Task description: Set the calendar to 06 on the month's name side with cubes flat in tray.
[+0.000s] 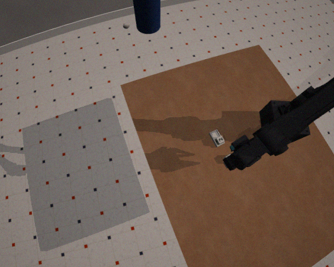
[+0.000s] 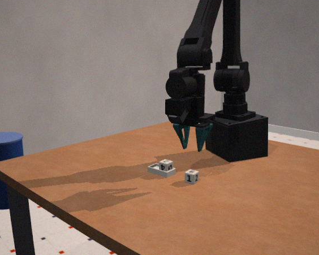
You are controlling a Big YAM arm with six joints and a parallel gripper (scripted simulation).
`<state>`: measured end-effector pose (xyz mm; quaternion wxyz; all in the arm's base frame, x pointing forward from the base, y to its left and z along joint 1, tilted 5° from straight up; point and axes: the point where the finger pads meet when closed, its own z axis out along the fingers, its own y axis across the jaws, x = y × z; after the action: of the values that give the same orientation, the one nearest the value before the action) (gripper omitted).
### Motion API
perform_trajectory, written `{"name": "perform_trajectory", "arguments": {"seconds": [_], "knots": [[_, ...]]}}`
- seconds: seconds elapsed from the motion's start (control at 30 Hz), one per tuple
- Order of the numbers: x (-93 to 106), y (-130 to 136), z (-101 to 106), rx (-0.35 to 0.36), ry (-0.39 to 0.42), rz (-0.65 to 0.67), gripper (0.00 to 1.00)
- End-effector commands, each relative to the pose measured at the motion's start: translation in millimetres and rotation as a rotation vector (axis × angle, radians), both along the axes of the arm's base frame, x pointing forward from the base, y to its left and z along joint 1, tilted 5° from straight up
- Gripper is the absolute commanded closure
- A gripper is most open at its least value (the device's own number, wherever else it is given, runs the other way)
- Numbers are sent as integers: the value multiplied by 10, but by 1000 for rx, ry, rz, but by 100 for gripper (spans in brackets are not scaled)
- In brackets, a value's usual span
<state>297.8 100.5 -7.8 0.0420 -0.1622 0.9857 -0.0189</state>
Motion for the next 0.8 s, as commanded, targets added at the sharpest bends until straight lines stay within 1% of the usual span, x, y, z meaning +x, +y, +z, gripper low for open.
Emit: {"name": "perform_trajectory", "arguments": {"seconds": [0.0,0.23,0.6,0.77], "knots": [[108,90,15,9,-26,1,55],[27,55,-67,2,-10,0,55],[42,32,-173,2,-9,0,55],[53,14,-252,1,-9,0,55]]}}
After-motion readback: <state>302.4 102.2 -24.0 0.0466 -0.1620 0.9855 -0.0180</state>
